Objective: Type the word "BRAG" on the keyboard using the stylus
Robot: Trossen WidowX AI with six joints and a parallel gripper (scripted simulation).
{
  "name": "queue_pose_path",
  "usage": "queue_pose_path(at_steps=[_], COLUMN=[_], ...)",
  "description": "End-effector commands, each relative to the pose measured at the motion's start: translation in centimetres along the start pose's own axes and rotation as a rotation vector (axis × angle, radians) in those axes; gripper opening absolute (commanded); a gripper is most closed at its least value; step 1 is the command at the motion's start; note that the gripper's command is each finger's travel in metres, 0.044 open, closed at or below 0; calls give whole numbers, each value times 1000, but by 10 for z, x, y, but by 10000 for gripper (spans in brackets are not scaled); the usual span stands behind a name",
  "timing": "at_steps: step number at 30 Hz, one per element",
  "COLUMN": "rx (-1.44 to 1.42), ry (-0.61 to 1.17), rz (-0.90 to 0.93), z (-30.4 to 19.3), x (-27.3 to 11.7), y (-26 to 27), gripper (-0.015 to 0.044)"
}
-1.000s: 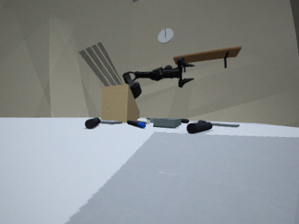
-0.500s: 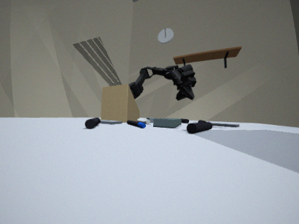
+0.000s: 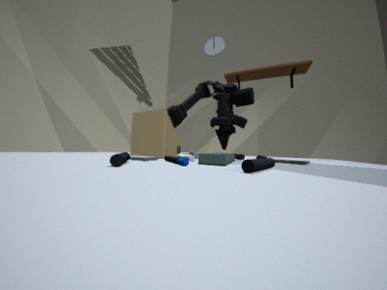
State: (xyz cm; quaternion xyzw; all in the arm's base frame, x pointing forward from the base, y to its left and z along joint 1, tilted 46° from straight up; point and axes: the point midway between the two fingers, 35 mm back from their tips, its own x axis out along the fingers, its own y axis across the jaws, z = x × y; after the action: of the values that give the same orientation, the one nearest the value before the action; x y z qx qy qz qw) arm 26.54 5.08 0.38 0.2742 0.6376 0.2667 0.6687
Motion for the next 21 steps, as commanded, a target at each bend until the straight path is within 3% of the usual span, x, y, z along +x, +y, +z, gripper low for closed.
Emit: queue_pose_path(at_steps=[1, 5, 11, 21], rx=[3, 3, 3, 2], ry=[5, 5, 4, 4], rz=[14, 14, 10, 10], z=[0, 1, 0, 0], x=[0, 0, 0, 1], y=[1, -2, -67, -69], gripper=[0, 0, 0, 0])
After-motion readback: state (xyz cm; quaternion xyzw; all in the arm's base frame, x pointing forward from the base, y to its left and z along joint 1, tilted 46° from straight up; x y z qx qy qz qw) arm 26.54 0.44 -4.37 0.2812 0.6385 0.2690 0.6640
